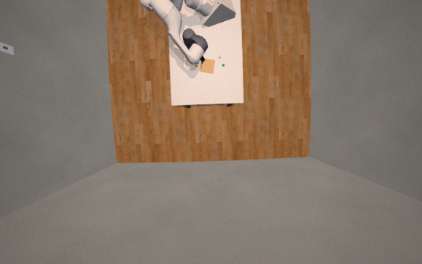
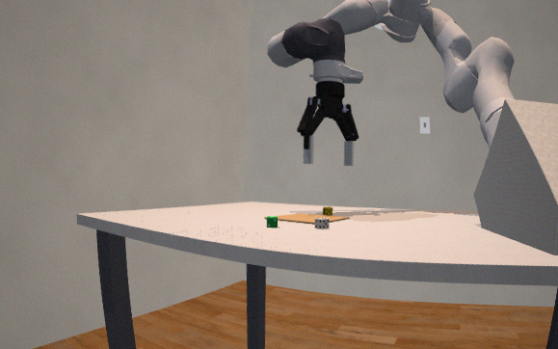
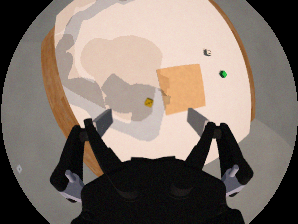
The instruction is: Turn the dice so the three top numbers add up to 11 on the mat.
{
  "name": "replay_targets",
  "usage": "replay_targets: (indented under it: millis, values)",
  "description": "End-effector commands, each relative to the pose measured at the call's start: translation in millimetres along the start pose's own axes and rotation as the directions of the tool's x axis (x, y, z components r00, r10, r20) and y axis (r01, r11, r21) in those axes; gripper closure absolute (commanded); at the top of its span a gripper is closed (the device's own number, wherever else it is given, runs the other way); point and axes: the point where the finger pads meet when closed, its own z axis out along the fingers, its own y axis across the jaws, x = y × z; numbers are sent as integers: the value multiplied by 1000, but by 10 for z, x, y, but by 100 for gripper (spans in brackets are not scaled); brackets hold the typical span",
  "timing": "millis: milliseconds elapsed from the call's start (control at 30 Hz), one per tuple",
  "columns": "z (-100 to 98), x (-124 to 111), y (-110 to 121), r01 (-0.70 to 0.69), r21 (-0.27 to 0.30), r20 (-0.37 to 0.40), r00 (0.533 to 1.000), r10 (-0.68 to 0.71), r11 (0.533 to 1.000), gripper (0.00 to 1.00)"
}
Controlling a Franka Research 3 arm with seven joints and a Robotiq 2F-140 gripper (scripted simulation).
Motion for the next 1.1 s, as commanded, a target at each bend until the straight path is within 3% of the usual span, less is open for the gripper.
replay_targets:
  millis: [0,600,1067]
  values:
    - [11,-13,-20,154,1,-15,988,-154,988,0]
    - [82,-8,-21,435,-3,-14,900,-435,901,0]
    - [145,-5,-18,662,-8,-12,749,-662,749,0]
